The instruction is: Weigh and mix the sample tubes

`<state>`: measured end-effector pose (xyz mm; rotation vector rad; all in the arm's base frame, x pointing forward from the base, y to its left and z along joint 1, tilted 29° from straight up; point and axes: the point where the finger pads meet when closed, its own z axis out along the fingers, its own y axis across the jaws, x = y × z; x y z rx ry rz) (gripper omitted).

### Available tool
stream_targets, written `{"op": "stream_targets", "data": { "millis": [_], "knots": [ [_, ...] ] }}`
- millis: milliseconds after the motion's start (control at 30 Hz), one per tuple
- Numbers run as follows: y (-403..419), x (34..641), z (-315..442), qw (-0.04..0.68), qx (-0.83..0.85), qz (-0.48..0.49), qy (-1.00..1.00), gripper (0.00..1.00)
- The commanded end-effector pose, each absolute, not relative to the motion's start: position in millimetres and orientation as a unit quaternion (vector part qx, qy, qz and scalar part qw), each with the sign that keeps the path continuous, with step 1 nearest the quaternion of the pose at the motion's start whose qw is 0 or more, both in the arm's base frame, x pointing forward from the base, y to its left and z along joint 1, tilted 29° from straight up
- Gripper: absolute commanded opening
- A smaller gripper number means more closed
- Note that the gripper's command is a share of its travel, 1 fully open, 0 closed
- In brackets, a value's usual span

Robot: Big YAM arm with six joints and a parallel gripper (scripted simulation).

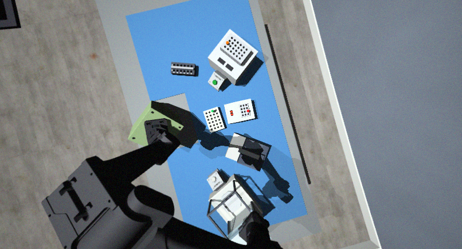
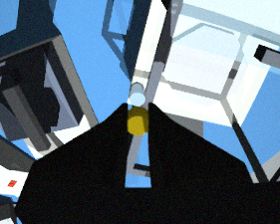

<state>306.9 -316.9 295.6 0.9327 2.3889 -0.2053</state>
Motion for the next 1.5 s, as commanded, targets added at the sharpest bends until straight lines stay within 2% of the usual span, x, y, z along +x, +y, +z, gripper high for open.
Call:
{"op": "stream_targets", "data": {
  "millis": [0, 433, 567, 700, 1467],
  "knots": [
    [-312, 325, 281, 0.277, 0.342, -0.075, 0.895, 0.09],
    [-249, 385, 235, 0.249, 0.265, -0.079, 0.928, 0.09],
    [-241, 401, 243, 0.251, 0.225, -0.09, 0.937, 0.09],
    [-212, 408, 210, 0.235, 0.231, -0.083, 0.94, 0.09],
    [-78, 445, 130, 0.193, 0.096, -0.115, 0.97, 0.09]
  ]
}}
